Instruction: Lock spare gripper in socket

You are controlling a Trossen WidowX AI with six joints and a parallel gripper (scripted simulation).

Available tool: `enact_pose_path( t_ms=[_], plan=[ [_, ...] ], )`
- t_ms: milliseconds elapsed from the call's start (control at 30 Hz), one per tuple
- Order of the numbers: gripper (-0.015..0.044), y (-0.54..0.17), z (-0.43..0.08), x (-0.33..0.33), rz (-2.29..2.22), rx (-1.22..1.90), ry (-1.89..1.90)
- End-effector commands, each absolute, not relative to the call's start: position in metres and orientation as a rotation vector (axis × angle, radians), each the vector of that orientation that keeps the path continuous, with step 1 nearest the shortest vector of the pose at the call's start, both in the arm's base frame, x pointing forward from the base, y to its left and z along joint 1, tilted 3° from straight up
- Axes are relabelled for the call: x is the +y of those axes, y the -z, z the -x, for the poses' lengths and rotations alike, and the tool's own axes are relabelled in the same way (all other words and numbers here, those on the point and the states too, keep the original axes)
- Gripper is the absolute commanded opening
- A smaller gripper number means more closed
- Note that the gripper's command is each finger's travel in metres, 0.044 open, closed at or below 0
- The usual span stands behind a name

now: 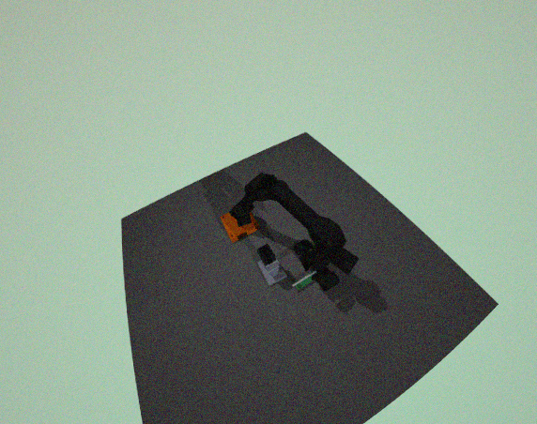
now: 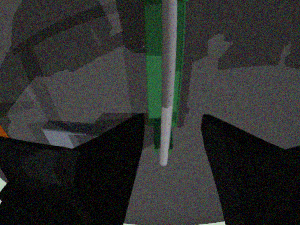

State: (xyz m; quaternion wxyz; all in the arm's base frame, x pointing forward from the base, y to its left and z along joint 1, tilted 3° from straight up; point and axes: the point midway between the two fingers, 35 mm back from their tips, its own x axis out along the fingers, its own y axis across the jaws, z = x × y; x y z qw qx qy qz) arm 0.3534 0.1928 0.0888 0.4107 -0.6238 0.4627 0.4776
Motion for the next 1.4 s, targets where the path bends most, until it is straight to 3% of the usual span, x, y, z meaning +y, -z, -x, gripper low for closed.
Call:
enact_pose_path(
  t_ms=[0,1000,1233,1367],
  plan=[
    [0.018,-0.08,-0.353,0.194,1.566,1.166,-1.207],
    [0.018,-0.04,-0.352,0.196,1.566,1.167,-1.208],
    [0.0,-0.04,-0.352,0.196,1.566,1.167,-1.208],
    [0.0,-0.04,-0.352,0.196,1.566,1.167,-1.208]
  ],
)
